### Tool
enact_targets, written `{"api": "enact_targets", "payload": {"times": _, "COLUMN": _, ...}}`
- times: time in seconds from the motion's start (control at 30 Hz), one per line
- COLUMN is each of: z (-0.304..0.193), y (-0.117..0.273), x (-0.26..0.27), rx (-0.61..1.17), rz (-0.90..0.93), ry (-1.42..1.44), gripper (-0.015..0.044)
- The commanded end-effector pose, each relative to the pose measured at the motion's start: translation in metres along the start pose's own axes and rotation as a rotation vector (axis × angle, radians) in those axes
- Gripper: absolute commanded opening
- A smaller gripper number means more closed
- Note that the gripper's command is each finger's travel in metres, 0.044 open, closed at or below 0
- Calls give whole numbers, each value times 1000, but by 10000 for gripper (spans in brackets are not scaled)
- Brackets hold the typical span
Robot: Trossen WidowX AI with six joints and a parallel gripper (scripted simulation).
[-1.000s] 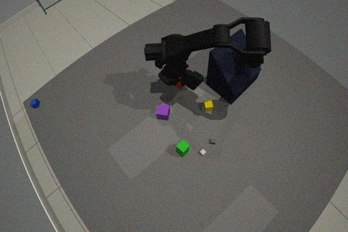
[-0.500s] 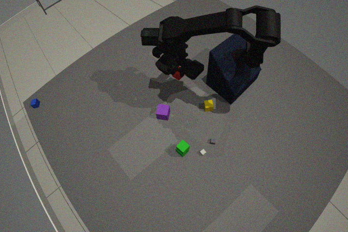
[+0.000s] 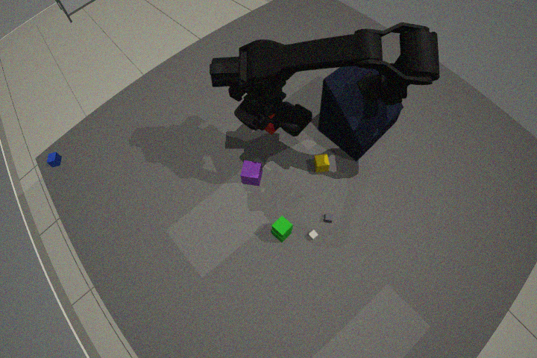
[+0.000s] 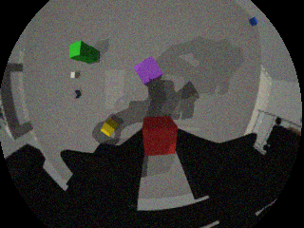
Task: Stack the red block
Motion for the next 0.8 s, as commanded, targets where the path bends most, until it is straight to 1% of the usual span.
{"api": "enact_targets", "payload": {"times": 0.0, "z": 24, "y": 6, "x": 17, "rx": -14, "rz": -14, "ry": 6, "gripper": 0}}
{"api": "enact_targets", "payload": {"times": 0.43, "z": 94, "y": 11, "x": 92, "rx": -25, "rz": -5, "ry": -7, "gripper": 0}}
{"api": "enact_targets", "payload": {"times": 0.77, "z": 130, "y": 8, "x": 167, "rx": -21, "rz": 31, "ry": -12, "gripper": 0}}
Point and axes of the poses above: the point midway between the two fingers, 35 mm back from their tips, its own y axis back along the fingers, its own x axis across the jaws, z = x × y, the point moved 9 cm from there along y, back along the fingers, and after that the axes turned 8 degrees about -y, right-handed, at the moved point
